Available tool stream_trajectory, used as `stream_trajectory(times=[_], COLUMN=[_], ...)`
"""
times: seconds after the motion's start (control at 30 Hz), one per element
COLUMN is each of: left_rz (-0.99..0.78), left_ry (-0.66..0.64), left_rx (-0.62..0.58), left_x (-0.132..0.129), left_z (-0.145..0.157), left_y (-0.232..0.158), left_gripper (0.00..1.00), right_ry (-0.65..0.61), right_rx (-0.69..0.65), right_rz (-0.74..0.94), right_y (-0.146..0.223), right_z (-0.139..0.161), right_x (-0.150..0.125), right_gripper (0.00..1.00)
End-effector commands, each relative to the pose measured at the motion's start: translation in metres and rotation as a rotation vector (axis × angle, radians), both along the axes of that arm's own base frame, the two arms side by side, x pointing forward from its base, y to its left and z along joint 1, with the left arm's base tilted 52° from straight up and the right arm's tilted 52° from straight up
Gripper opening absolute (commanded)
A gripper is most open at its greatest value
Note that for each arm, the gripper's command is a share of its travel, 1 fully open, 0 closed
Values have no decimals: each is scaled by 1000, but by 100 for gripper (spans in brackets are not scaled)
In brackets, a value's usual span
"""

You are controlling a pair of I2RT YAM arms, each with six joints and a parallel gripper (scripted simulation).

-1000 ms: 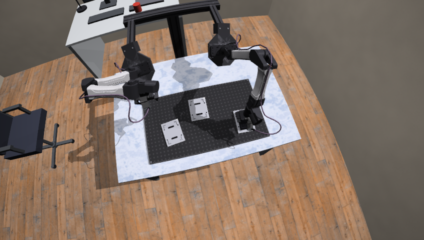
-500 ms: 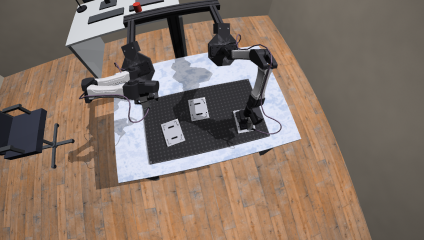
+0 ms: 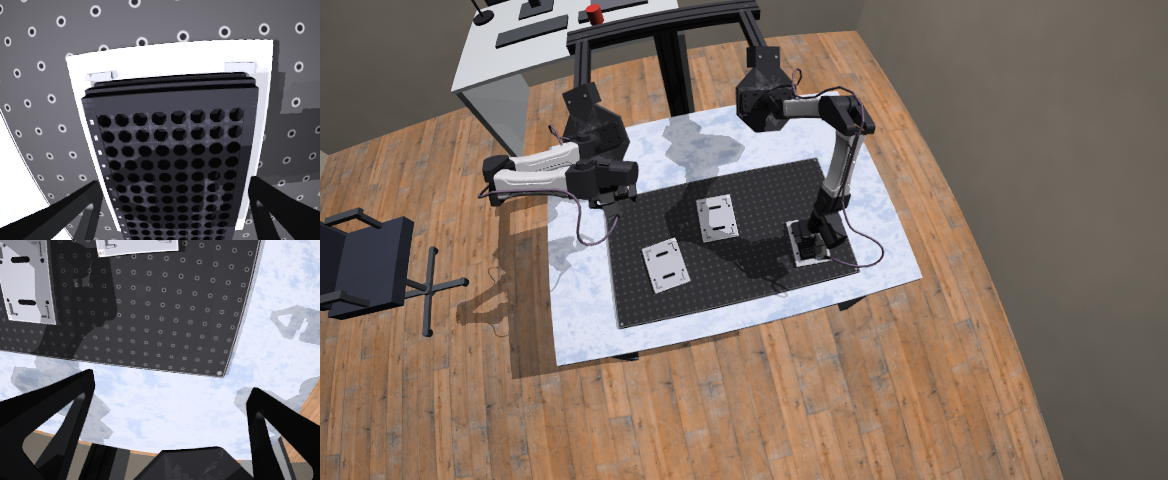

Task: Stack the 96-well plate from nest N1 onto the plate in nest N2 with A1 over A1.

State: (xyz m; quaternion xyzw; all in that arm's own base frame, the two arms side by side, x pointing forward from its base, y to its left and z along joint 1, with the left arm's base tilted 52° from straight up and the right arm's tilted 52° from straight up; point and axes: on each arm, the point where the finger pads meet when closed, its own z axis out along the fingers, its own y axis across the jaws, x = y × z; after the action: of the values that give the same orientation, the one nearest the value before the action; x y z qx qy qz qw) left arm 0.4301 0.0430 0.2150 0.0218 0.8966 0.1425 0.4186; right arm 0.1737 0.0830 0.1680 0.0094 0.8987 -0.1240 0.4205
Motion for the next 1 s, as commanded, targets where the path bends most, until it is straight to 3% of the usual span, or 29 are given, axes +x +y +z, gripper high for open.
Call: stream_trajectory(times=[0.0,0.6,0.97], left_rz=[4,2,2], left_ry=[-3,-5,-32], left_rx=[0,0,-2], left_x=[-9,-26,-45], left_z=[4,17,47], left_y=[-3,-9,-15], left_gripper=[100,100,100], right_ry=[0,0,0], right_rx=[-7,-7,-7], right_rz=[-2,-2,-2], right_y=[-1,-1,-1], right_z=[1,1,1], right_x=[-1,-1,-1], right_gripper=[100,100,100])
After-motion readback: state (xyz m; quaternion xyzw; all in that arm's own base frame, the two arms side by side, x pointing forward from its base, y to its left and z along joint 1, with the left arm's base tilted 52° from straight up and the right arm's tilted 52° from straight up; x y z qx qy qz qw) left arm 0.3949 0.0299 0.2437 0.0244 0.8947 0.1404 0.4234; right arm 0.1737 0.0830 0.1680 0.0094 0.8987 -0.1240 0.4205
